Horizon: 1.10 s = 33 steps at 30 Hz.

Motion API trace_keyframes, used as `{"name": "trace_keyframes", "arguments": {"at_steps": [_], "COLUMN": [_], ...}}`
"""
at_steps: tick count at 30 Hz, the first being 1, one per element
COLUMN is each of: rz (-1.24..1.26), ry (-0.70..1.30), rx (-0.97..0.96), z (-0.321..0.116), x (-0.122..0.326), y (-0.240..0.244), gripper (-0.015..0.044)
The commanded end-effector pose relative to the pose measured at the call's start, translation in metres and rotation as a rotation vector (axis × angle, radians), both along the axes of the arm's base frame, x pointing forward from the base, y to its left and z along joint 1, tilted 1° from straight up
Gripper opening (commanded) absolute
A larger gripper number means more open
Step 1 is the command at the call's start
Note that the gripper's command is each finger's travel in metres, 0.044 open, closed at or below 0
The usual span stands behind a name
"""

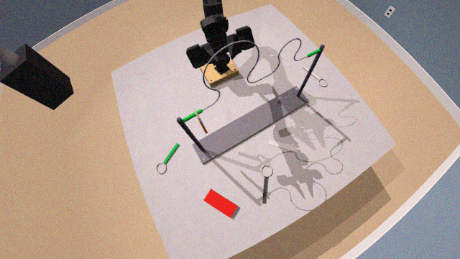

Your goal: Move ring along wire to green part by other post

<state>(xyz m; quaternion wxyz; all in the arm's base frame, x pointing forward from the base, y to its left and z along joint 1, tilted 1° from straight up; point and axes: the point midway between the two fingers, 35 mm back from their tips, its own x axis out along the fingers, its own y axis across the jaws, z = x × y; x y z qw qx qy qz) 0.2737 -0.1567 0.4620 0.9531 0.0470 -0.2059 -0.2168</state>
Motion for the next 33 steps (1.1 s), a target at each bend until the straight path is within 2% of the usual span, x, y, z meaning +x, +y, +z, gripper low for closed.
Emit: {"name": "trace_keyframes", "arguments": {"at_steps": [1, 11, 25, 28, 33], "rz": [-0.082, -0.189, -0.155, -0.214, -0.152], "ry": [0.068, 0.168, 0.25, 0.309, 0.325], "rx": [0.013, 0.022, -0.015, 0.079, 0.059], "z": [-0.022, -0.063, -0.12, -0.152, -0.176], "x": [-0.004, -0.018, -0.028, -0.043, -0.043], "y": [-0.035, -0.1, -0.147, -0.169, -0.174], "gripper": [0.016, 0.016, 0.016, 0.016, 0.016]}}
